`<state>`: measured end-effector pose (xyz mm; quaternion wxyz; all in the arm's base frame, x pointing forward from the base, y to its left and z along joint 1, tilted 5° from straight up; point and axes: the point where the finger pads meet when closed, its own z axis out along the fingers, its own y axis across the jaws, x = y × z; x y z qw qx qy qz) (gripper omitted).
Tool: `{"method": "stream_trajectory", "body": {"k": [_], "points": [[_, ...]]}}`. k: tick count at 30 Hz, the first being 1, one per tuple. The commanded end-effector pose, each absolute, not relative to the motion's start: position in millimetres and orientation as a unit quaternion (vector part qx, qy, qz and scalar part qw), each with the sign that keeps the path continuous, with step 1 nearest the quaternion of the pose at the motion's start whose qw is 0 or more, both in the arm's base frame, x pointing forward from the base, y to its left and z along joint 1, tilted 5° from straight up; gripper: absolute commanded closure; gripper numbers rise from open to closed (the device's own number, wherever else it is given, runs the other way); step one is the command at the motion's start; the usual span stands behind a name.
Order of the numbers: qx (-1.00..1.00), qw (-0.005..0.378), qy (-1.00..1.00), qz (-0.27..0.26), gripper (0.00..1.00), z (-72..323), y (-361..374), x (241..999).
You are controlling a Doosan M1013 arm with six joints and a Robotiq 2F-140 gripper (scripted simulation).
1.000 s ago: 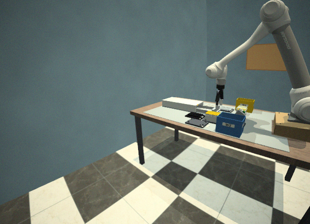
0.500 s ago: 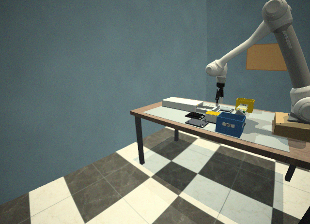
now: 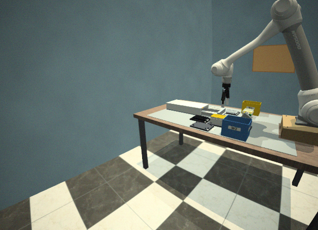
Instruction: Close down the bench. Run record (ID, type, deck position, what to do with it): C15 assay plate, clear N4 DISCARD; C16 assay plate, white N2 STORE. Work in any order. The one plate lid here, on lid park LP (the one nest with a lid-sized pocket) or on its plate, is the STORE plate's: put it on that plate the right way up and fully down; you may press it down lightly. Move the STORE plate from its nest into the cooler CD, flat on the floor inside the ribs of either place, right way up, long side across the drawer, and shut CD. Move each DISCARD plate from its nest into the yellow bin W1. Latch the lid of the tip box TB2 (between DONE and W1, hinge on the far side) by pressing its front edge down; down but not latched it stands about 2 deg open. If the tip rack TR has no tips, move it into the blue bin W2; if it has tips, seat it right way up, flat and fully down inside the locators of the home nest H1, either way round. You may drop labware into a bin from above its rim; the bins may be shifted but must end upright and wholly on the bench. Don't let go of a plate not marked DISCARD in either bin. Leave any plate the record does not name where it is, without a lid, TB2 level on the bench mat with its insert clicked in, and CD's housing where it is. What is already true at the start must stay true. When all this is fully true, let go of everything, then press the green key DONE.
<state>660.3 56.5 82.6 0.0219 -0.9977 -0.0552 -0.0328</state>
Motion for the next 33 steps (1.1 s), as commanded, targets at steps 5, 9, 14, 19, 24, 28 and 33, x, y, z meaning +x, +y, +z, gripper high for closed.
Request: {"method": "stream_trajectory", "body": {"k": [5, 9, 14, 19, 24, 28, 33], "points": [[-0.998, 0.022, -0.055, -0.033, 0.13, 89.7, 56.2, 659.8], [-0.998, 0.022, -0.055, -0.033, 0.13, 95.0, 56.0, 659.5], [-0.998, 0.022, -0.055, -0.033, 0.13, 101.7, 55.6, 659.1], [-0.998, 0.022, -0.055, -0.033, 0.13, 108.3, 55.3, 658.6], [-0.998, 0.022, -0.055, -0.033, 0.13, 110.3, 55.2, 658.5], [-0.998, 0.022, -0.055, -0.033, 0.13, 110.3, 55.2, 658.5], [-0.999, 0.023, -0.034, -0.032, 0.34, 110.5, 66.8, 642.2]]}}
